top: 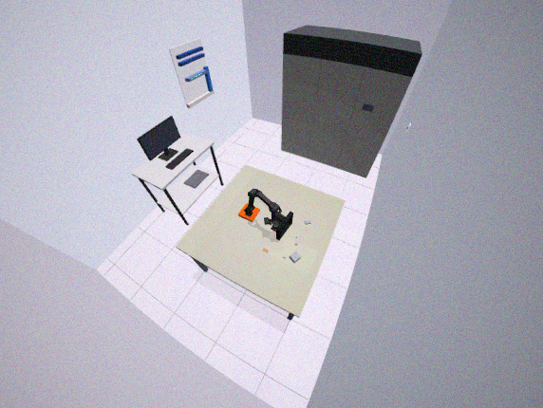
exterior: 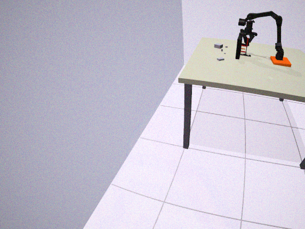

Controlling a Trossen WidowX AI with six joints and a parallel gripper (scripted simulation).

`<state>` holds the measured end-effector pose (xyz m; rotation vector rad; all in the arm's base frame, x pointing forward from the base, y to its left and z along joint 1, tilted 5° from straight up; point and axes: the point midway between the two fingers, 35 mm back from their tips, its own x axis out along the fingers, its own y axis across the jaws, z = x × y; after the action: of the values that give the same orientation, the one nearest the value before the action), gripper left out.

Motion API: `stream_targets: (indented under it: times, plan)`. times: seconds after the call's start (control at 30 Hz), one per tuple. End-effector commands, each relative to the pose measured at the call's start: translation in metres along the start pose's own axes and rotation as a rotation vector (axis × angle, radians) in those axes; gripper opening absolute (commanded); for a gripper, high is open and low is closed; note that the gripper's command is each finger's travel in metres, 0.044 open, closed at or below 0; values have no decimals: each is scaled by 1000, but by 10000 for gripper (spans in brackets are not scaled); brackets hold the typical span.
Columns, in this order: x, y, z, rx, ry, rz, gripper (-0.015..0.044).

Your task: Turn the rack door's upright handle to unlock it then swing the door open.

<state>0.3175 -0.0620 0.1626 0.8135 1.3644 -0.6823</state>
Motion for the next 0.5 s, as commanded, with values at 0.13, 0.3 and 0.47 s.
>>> stream_targets:
  times: [0.13,0.3,0.47]
  plan:
    - [0,1,0,-381,-1,4,293]
    - [0,1,0,-628,-1,4,293]
    - [0,1,0,-876,-1,3,293]
